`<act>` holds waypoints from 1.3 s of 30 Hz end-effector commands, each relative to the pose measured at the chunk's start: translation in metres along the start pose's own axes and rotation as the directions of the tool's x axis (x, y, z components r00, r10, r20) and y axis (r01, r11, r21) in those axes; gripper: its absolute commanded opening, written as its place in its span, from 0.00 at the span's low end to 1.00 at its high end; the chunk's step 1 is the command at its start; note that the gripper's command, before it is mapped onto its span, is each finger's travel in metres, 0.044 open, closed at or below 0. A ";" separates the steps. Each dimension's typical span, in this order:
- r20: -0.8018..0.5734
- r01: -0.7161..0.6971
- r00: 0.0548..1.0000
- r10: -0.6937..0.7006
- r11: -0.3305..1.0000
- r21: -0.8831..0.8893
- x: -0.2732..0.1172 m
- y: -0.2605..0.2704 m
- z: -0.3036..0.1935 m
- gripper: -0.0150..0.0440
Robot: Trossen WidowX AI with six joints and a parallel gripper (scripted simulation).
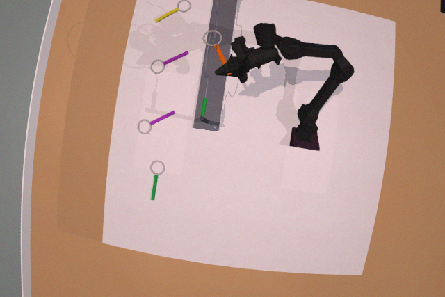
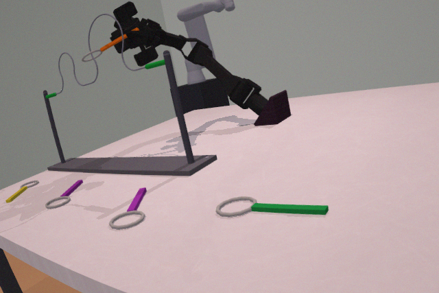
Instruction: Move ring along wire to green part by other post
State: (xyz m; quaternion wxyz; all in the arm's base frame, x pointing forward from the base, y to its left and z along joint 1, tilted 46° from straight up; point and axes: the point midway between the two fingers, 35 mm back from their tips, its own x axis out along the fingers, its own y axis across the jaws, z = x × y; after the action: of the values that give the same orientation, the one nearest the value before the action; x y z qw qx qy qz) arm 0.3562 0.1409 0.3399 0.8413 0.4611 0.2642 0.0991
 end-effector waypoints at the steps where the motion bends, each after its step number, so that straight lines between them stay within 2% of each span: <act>1: 0.008 0.013 1.000 -0.013 0.999 -0.039 -0.001 0.002 0.001 0.00; 39: 0.097 0.226 0.974 -0.204 0.891 -0.394 0.000 -0.015 0.005 0.00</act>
State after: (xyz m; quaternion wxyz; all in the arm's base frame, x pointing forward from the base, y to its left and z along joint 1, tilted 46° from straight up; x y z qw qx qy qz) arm 0.3572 0.1291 0.3272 0.9239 0.2684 0.2684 0.0480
